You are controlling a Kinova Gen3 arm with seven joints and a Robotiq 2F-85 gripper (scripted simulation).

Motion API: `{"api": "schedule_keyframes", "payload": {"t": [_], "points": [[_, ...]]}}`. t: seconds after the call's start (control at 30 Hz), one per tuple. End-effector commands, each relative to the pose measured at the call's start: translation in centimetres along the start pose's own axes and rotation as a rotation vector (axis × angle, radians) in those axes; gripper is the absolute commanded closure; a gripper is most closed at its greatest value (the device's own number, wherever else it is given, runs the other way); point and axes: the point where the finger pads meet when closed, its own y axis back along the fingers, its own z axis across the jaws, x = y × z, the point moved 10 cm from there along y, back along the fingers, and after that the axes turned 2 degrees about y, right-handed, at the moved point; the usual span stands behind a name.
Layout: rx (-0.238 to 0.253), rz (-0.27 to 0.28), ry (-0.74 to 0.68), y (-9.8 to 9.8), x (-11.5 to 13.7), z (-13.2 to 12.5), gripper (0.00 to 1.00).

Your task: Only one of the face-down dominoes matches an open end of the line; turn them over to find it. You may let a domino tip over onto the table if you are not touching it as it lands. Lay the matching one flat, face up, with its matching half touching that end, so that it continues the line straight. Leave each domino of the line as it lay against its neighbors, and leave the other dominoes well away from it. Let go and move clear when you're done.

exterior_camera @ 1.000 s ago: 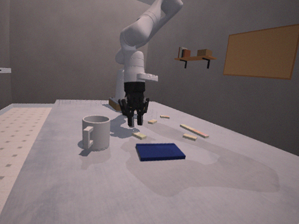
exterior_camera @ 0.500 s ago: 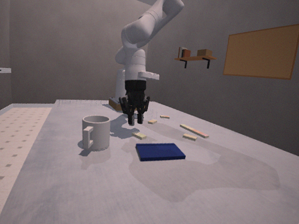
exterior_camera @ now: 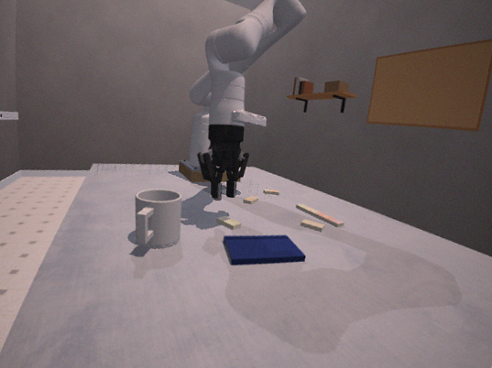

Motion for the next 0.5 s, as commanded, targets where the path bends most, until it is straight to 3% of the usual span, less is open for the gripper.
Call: {"api": "schedule_keyframes", "payload": {"t": [0.0,0.47], "points": [[0.001,-0.022,0.0,0.6,0.3,0.0,0.53],[0.003,-0.071,0.0,1.7,0.9,0.1,0.53]]}}
